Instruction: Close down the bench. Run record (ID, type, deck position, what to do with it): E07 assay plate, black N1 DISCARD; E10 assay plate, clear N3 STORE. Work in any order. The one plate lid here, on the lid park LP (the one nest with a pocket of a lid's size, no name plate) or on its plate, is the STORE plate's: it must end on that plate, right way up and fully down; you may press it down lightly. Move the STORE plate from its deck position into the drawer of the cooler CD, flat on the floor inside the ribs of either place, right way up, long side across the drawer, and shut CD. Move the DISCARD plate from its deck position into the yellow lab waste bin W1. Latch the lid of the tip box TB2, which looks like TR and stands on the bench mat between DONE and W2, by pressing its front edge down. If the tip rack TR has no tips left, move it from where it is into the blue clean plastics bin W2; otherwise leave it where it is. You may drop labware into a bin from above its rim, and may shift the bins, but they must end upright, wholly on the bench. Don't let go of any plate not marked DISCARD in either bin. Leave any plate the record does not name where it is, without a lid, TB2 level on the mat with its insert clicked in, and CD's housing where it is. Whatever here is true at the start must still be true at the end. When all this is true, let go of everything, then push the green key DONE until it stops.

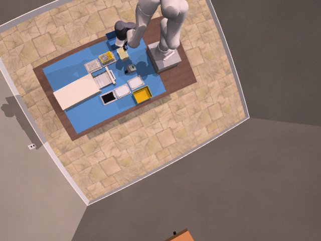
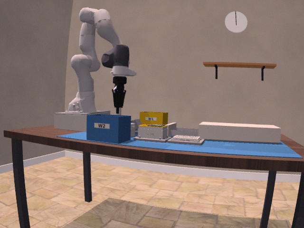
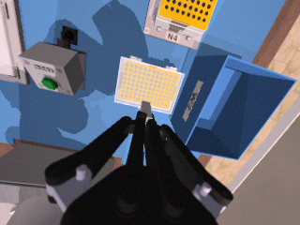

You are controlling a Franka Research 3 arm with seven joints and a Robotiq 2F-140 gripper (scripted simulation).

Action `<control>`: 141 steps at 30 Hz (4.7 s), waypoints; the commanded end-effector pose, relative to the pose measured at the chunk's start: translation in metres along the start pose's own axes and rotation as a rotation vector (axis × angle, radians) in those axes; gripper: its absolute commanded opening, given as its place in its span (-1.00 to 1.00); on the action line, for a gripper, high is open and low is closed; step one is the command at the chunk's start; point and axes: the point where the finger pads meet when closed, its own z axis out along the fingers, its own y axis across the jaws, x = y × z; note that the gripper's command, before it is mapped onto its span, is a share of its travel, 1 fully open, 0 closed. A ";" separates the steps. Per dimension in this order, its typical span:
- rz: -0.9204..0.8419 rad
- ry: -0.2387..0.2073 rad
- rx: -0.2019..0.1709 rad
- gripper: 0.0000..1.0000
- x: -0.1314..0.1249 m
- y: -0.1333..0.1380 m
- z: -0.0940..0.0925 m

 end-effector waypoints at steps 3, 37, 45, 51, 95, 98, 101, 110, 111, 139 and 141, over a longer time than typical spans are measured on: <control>-0.014 0.010 -0.002 -1.00 0.003 0.000 0.005; -0.014 0.010 -0.002 -1.00 0.003 0.000 0.017; -0.014 0.010 -0.002 -1.00 0.003 0.000 0.019; -0.014 0.010 -0.002 -1.00 0.003 0.000 0.021; -0.014 0.010 -0.002 -1.00 0.003 0.000 0.023; -0.014 0.010 -0.002 -1.00 0.003 0.000 0.023; -0.014 0.010 -0.002 -1.00 0.003 0.000 0.023; -0.014 0.010 -0.002 -1.00 0.003 0.000 0.023; -0.014 0.010 -0.002 -1.00 0.003 0.000 0.021; -0.014 0.010 -0.002 -1.00 0.003 0.000 -0.027; -0.014 0.010 -0.002 -1.00 0.003 0.000 -0.031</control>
